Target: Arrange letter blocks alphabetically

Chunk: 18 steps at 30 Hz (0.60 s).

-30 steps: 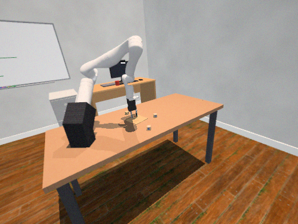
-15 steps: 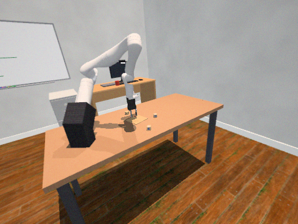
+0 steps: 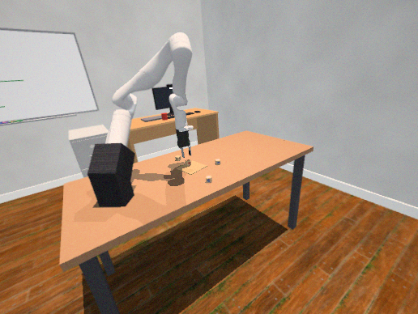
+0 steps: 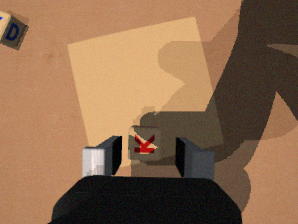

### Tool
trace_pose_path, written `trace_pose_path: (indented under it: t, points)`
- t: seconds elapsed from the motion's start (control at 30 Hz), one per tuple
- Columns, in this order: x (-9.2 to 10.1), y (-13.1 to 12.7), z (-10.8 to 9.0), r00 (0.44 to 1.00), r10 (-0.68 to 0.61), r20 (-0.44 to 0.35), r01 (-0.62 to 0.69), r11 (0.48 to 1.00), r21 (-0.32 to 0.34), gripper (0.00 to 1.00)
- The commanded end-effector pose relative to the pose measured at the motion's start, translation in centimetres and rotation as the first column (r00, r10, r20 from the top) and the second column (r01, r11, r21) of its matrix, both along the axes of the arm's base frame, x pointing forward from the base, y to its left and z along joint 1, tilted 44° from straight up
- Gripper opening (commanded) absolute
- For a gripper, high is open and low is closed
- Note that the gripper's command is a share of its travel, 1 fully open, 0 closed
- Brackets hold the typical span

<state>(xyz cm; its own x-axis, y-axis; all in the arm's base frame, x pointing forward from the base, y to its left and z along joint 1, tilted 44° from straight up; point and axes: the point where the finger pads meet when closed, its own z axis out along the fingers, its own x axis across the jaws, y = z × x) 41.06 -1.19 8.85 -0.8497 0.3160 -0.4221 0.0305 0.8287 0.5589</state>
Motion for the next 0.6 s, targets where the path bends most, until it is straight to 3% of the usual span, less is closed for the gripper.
trace_pose_path:
  t: [0.0, 0.57]
  points:
    - [-0.5, -1.1, 0.7, 1.000, -0.003, 0.008, 0.003, 1.000, -0.012, 0.87]
    - [-1.5, -2.0, 2.2, 1.000, -0.004, 0.008, 0.004, 1.000, -0.011, 0.87]
